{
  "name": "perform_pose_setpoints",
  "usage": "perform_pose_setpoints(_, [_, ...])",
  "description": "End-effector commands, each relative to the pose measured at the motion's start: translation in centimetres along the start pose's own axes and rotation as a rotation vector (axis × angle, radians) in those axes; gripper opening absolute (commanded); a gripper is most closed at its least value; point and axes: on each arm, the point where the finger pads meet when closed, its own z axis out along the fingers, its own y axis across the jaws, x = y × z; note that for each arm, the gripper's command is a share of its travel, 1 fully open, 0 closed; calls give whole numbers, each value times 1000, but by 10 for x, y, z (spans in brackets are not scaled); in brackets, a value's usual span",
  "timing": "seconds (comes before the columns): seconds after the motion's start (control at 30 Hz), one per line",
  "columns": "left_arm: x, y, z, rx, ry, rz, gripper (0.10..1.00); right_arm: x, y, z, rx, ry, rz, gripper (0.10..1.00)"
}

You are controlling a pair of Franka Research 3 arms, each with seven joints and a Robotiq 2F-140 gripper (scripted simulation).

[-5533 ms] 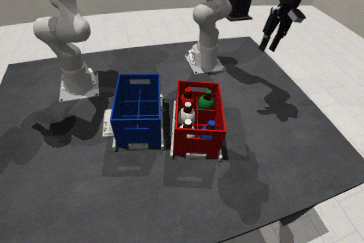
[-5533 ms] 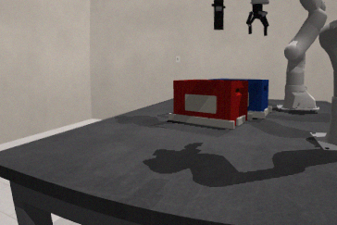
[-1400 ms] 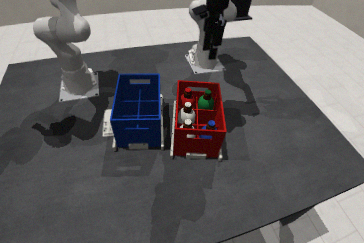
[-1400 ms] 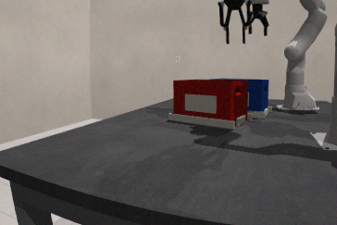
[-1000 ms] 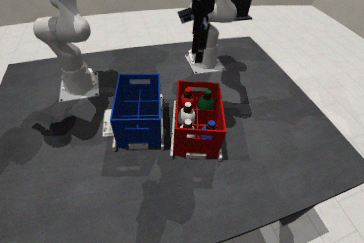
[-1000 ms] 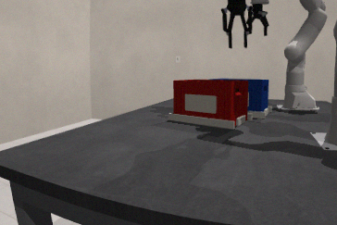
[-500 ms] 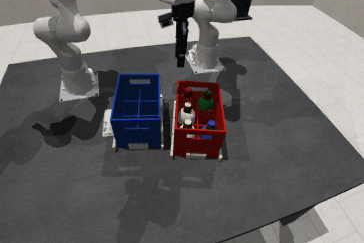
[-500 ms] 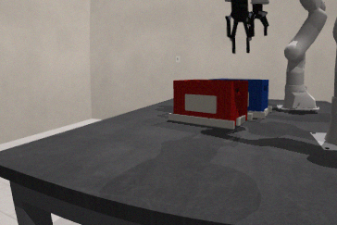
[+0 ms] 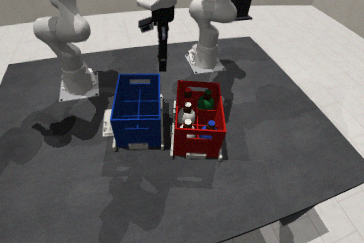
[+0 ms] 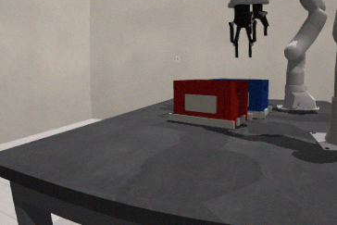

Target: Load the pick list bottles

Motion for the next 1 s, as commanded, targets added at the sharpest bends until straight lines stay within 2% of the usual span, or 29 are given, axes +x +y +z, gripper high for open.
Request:
perform_pose_setpoints(0.0, [12,-4,3,8,-3,-56,442,1,0,0,1,4,4,1000])
perform_pose_setpoints(0.53, [85,-8,20,8,-3,-56,442,1,0,0,1,4,4,1000])
perform_pose_setpoints(0.6, [85,-8,20,8,-3,-56,442,1,0,0,1,4,4,1000])
perform_pose_setpoints(0.97, [138,-12,33,8,-3,-56,442,1,0,0,1,4,4,1000])
